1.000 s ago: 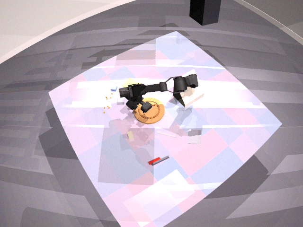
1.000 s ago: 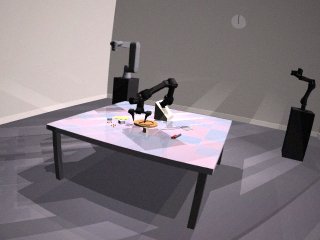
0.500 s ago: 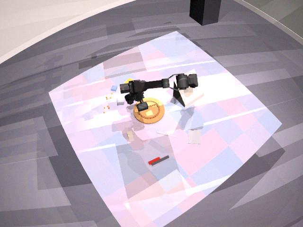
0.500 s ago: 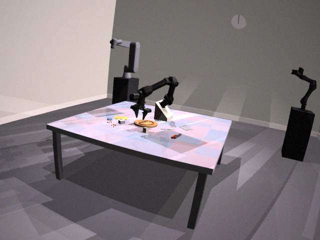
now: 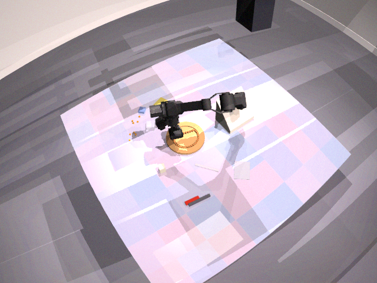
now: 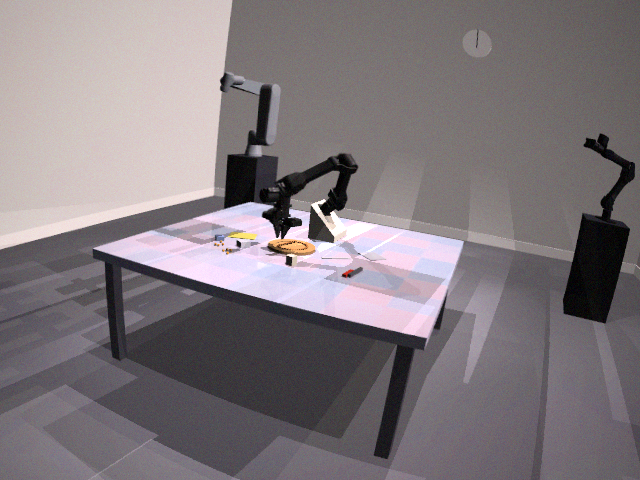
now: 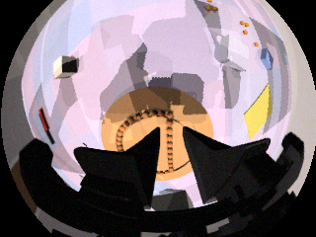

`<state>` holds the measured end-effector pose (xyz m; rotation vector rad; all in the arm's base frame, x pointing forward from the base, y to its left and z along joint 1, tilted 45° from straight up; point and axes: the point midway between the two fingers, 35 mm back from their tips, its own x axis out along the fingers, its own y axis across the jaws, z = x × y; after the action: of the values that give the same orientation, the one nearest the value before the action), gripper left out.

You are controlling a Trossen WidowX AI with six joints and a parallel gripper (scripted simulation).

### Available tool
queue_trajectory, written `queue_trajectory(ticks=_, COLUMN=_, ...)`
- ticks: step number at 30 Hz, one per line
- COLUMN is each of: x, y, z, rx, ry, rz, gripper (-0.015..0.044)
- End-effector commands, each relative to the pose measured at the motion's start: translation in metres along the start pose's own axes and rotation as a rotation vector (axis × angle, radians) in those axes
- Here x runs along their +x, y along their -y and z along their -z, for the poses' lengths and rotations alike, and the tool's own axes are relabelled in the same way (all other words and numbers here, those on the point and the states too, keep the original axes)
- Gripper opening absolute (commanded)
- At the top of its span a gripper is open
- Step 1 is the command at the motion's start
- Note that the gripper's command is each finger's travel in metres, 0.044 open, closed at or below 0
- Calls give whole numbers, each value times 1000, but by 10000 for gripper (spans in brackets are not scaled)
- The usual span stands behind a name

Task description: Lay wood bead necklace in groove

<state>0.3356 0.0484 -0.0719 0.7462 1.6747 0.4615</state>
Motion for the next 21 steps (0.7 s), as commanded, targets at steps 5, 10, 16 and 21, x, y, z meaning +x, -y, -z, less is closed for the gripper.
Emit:
queue_trajectory(ticks=5, x=5, y=0, z=0, rx=3, ry=1, rz=-1, gripper=120)
queue_trajectory(ticks=10, x=14, y=0, z=1, rx=5, ry=-3, rz=-2, gripper=120)
queue_trajectory(ticks=16, x=23, y=0, z=2, rx=9, ry=-7, rz=-3, gripper=120)
queue_trajectory(ticks=21, x=30, y=1, z=3, rx=11, ry=-10, rz=-4, gripper=120)
